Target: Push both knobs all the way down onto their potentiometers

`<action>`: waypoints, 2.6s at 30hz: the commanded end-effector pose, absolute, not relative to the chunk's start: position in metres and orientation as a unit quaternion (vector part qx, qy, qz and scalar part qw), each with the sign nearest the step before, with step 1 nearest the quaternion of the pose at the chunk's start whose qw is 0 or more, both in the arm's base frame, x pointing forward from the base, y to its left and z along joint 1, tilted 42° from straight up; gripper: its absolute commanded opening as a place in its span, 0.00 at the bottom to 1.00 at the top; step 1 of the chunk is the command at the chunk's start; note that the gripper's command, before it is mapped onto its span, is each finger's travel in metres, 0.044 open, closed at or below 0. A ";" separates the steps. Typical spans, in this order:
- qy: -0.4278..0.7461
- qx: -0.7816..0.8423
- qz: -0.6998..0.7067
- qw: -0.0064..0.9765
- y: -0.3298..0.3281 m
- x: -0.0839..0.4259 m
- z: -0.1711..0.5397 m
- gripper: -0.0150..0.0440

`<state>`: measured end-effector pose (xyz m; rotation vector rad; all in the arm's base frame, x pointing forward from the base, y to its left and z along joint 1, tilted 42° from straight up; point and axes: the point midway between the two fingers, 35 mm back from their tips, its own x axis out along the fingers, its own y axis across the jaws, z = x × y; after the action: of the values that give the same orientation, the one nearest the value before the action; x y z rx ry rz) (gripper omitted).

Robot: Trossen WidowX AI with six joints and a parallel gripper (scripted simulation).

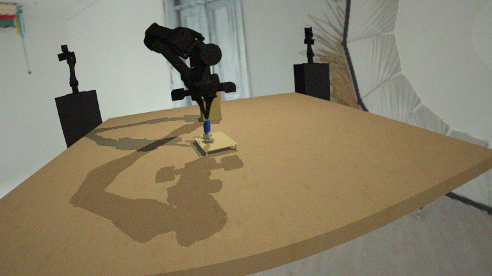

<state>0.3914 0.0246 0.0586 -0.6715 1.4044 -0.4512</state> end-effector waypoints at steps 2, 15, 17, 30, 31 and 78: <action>0.627 -0.303 -0.202 0.688 0.024 0.391 0.059 0.25; 0.627 -0.303 -0.202 0.688 0.022 0.392 0.056 0.25; 0.627 -0.303 -0.202 0.688 0.021 0.392 0.056 0.25; 0.627 -0.303 -0.202 0.688 0.020 0.392 0.055 0.25; 0.627 -0.303 -0.202 0.688 0.021 0.392 0.055 0.25; 0.627 -0.303 -0.203 0.688 0.010 0.394 0.043 0.25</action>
<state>0.3930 0.0144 0.0461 -0.6782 1.4022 -0.4464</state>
